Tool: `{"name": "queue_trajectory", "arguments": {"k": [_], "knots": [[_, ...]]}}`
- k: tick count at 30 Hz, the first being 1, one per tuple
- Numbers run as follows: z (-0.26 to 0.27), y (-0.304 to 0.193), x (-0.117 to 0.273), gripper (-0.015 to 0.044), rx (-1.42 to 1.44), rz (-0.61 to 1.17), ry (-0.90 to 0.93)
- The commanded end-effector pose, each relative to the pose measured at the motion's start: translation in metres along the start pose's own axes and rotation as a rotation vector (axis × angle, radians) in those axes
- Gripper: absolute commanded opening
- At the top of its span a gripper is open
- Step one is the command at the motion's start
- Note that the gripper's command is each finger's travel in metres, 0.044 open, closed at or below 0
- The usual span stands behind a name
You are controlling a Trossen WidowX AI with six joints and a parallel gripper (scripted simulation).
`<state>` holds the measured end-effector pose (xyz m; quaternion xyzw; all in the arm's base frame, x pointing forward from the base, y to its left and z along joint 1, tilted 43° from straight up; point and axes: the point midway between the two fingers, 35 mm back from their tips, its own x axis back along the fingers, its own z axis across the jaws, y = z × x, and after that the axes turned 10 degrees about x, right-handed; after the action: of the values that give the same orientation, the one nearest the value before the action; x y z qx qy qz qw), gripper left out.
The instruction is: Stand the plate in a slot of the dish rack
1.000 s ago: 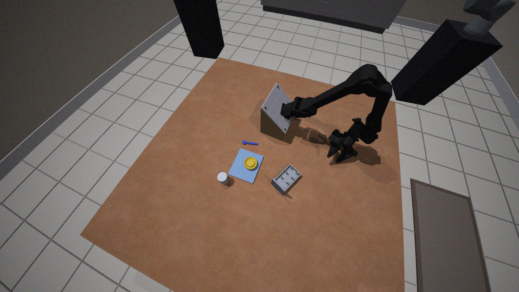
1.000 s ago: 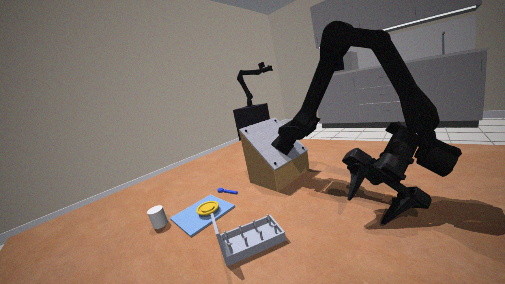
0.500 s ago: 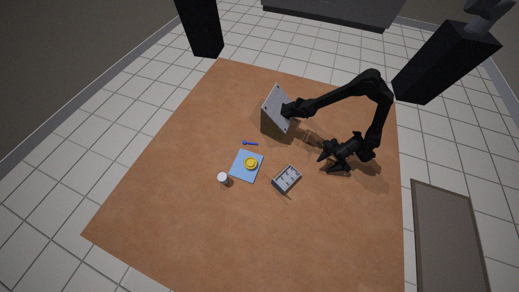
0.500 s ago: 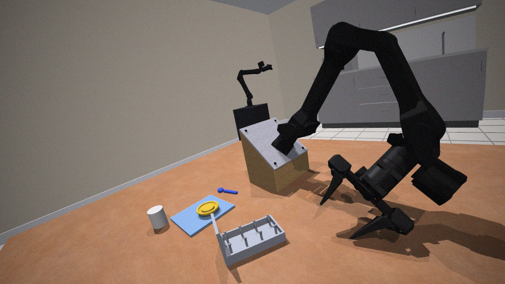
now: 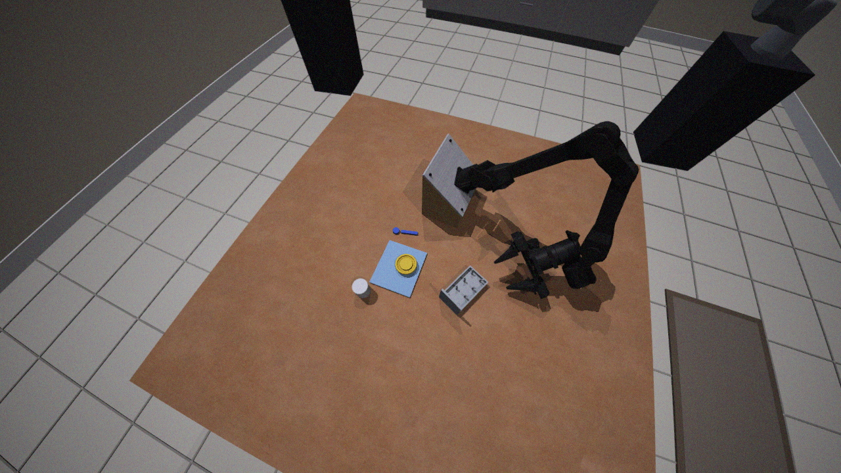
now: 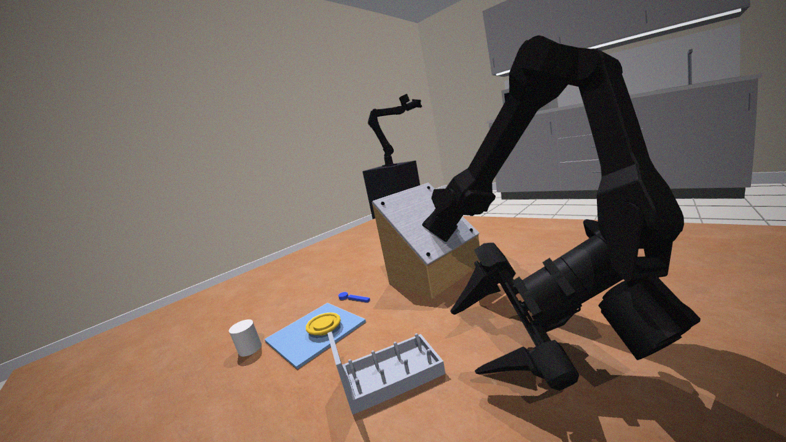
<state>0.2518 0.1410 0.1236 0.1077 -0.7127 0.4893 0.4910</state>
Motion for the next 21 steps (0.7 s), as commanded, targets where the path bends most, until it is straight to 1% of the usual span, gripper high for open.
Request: {"name": "queue_trajectory", "arguments": {"k": [1,21], "knots": [[0.008,-0.009,-0.011,0.0400,-0.089,-0.021,0.039],[0.055,-0.039,-0.075,0.0400,-0.510,-0.247,0.324]]}}
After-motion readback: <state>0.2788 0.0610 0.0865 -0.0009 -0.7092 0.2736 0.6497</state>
